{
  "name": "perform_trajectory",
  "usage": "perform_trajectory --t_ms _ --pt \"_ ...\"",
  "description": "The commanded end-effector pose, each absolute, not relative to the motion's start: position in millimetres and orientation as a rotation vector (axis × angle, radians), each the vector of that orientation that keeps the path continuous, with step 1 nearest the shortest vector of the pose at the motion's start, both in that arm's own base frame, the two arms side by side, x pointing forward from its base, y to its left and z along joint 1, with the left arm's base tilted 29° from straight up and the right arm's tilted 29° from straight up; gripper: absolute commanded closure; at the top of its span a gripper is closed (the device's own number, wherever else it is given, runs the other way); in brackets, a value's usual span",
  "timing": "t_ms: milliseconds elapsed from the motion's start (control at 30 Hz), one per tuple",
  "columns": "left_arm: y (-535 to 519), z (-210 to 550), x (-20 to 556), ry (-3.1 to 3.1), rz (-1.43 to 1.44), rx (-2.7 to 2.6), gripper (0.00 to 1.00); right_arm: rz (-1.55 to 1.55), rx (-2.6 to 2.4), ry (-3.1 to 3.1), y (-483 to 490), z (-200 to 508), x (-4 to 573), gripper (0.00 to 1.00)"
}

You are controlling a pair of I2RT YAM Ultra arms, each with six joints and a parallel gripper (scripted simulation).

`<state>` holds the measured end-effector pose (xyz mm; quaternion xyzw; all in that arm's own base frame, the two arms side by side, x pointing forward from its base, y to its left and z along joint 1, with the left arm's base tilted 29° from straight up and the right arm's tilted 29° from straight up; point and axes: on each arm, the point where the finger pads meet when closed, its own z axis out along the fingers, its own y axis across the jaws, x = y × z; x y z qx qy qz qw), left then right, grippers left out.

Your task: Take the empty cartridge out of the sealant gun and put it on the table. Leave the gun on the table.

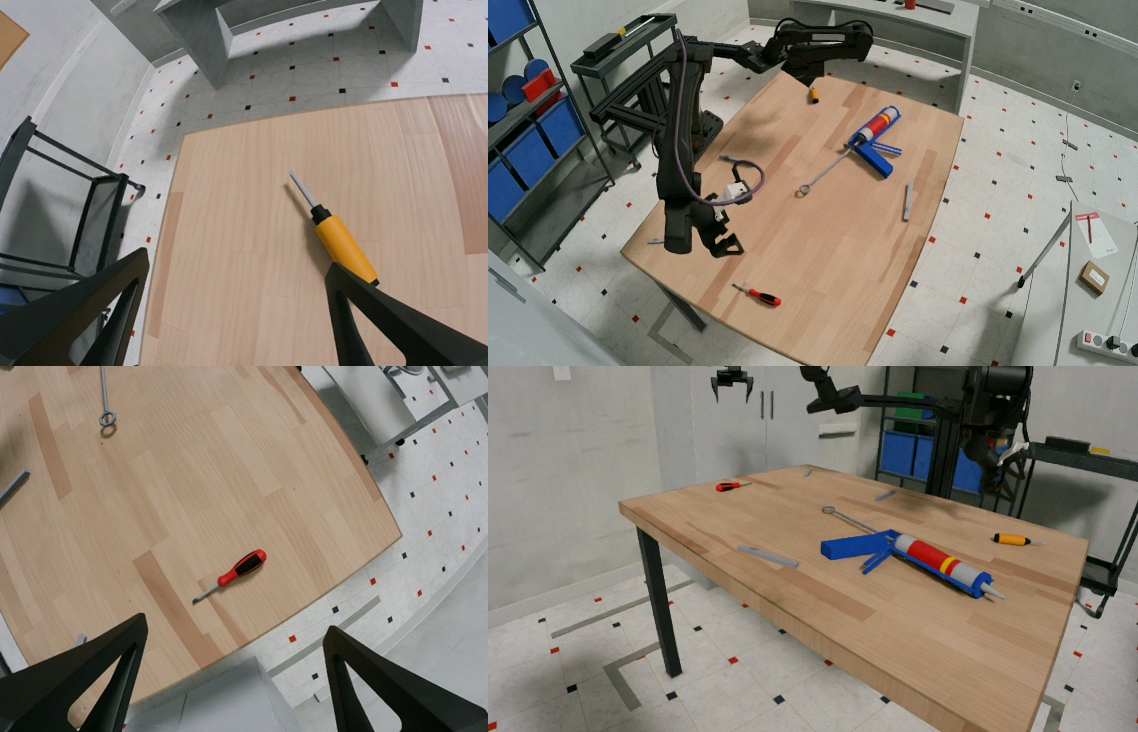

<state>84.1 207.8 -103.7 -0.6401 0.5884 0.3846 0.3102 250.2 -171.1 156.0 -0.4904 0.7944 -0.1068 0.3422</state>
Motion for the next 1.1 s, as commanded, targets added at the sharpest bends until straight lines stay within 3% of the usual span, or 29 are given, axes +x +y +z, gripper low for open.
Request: perform_trajectory --t_ms 0,567,633,667,1067 --pt "208.0 -101.9 82.6 1.548 1.02 -1.693 0.0 -0.293 -1.273 2.061 -172.5 160.4 250.2 0.0" --pt "208.0 -101.9 82.6 1.548 1.02 -1.693 0.0 -0.293 -1.273 2.061 -172.5 160.4 250.2 0.0" --pt "205.9 -104.9 80.6 1.576 1.024 -1.696 0.23 -0.312 -1.266 2.055 -175.1 162.2 254.0 0.0" --pt "207.2 -106.1 83.8 1.575 1.016 -1.696 0.25 -0.304 -1.264 2.054 -175.5 159.8 256.8 0.0" --pt "216.2 -136.6 125.0 1.691 0.884 -1.745 0.25 -0.266 -1.307 1.92 -149.3 140.9 347.4 0.0"
